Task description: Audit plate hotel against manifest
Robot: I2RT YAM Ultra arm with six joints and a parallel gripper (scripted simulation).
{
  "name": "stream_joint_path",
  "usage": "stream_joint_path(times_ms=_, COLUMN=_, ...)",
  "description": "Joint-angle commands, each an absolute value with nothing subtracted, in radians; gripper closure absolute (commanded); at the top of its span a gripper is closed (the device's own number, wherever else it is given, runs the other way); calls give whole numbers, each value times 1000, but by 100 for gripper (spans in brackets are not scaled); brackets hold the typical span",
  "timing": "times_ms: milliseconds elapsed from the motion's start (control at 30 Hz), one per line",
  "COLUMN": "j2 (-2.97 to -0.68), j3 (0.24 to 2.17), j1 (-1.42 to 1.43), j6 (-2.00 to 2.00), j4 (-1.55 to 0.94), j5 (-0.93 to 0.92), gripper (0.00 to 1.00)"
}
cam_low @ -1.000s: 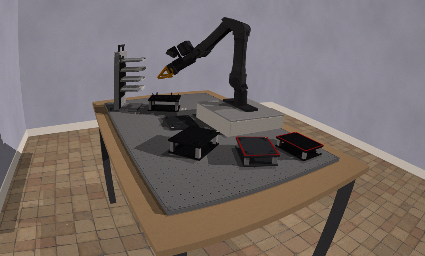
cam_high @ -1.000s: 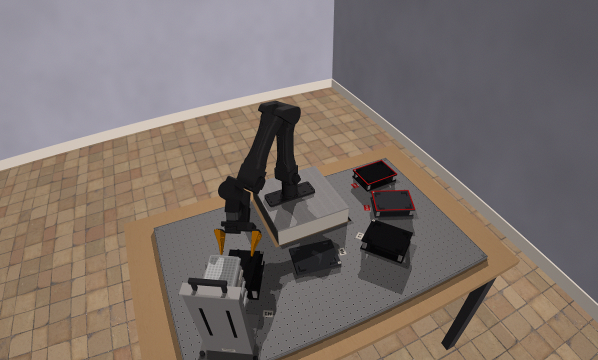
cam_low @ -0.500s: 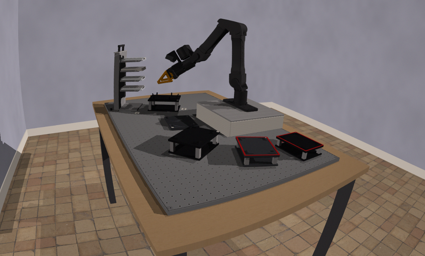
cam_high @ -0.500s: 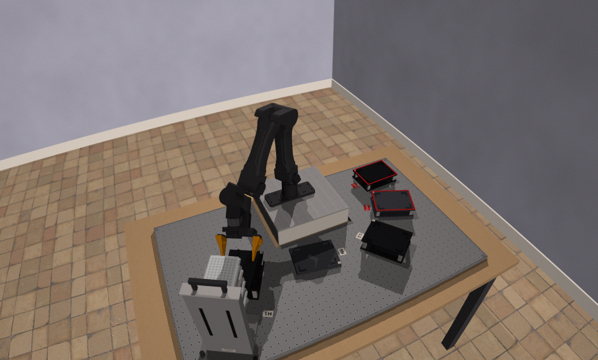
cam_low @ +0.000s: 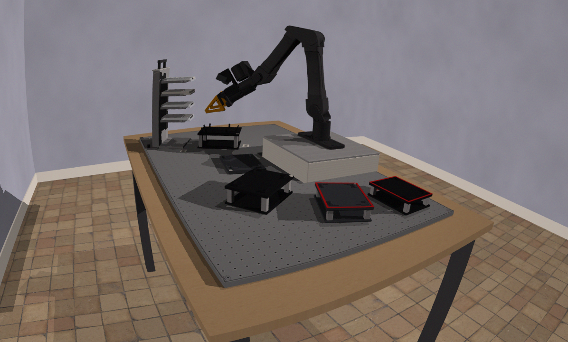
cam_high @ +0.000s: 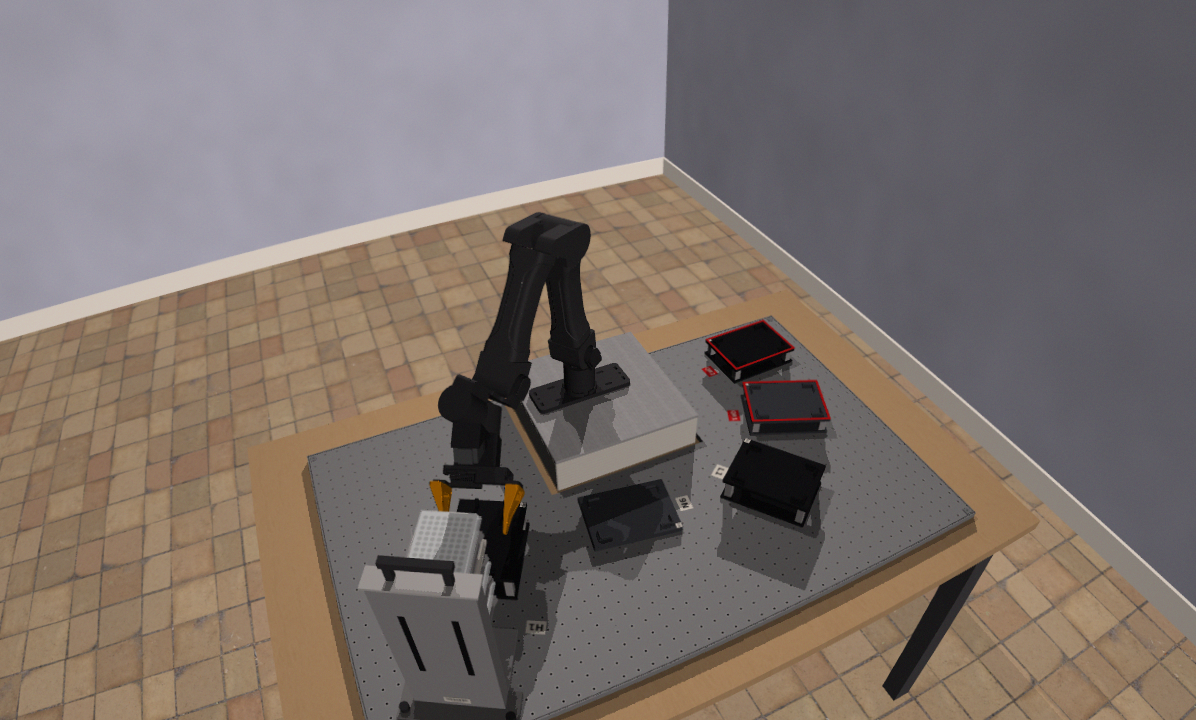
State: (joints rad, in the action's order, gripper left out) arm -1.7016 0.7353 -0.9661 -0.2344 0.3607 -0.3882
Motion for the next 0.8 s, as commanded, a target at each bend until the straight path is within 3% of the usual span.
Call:
stream_joint_path(times_ms=0, j2=-1720, j3=782, j1=-952, j6=-221, j4=395, j5=-378, gripper=0)
stream_joint_path(times_ms=767, j2=-1705, j3=797, j1=-957, j6=-219, j4=402, j5=-379, gripper=0)
